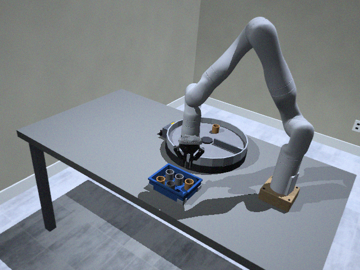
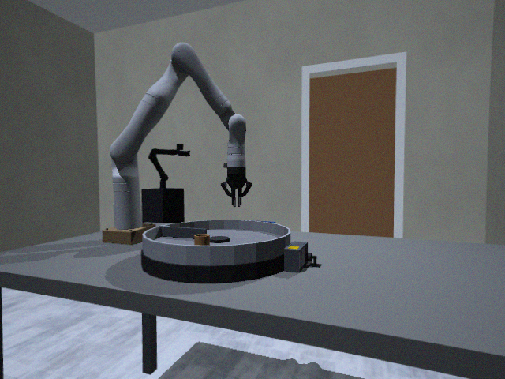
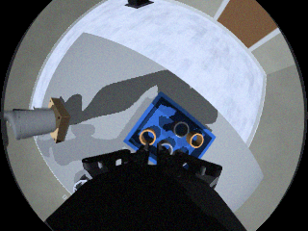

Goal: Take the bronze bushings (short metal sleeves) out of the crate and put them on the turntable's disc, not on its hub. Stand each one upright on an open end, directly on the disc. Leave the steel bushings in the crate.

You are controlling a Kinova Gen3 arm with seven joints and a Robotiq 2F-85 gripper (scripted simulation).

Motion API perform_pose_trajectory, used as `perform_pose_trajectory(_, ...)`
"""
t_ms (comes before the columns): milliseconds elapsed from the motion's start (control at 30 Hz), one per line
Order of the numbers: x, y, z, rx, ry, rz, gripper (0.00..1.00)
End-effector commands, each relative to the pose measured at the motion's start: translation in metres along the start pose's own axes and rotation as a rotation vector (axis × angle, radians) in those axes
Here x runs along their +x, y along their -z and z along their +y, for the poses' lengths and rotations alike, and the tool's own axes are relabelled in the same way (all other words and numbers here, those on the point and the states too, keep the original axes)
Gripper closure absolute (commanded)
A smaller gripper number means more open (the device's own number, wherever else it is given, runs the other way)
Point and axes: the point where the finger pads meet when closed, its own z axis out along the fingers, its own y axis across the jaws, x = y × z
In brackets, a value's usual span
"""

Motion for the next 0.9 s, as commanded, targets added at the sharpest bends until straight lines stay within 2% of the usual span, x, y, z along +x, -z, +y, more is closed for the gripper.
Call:
perform_pose_trajectory(0, 0.000, 0.001, 0.000, -0.002, 0.000, 0.000, 0.88)
perform_pose_trajectory(267, 0.000, -0.003, 0.001, -0.002, 0.000, 0.000, 0.88)
perform_pose_trajectory(667, 0.000, -0.053, 0.001, -0.002, 0.000, 0.000, 0.88)
perform_pose_trajectory(867, 0.000, -0.062, 0.001, -0.002, 0.000, 0.000, 0.88)
